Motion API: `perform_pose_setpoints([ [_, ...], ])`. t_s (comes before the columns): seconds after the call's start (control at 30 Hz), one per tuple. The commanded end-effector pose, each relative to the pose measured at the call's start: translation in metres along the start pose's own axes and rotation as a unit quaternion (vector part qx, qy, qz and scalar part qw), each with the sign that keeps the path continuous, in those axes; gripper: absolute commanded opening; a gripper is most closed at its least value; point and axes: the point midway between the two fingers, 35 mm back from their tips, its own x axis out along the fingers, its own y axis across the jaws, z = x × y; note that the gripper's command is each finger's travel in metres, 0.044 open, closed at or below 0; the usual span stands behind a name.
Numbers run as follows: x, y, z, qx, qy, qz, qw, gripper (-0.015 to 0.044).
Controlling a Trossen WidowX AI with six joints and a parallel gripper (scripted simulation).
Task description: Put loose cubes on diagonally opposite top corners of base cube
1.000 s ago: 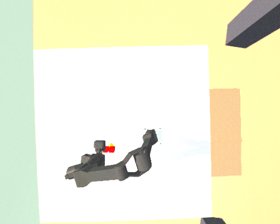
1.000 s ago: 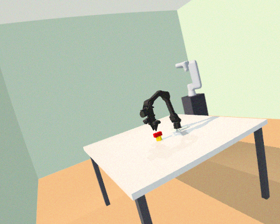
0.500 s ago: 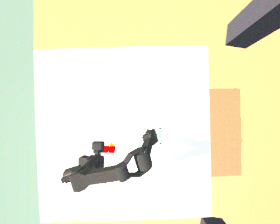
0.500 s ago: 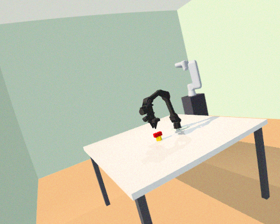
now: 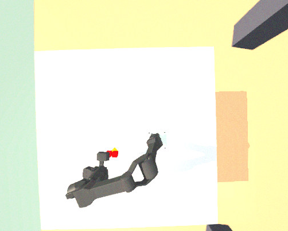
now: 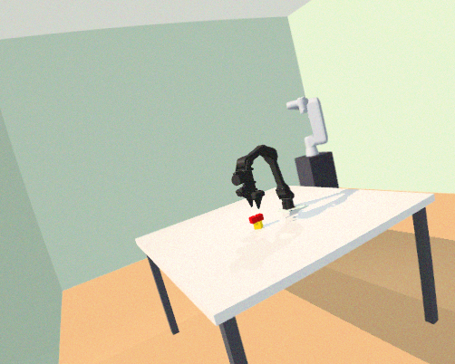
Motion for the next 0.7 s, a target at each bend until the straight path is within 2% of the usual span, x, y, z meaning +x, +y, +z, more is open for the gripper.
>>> perform_pose_setpoints([
  [0.0, -0.002, 0.043, -0.030, -0.010, 0.001, 0.004, 1.000, 0.0400],
  [0.13, -0.003, 0.080, -0.065, -0.010, 0.004, 0.005, 1.000, 0.0400],
  [0.67, -0.003, 0.082, -0.067, -0.010, 0.004, 0.006, 1.000, 0.0400],
])
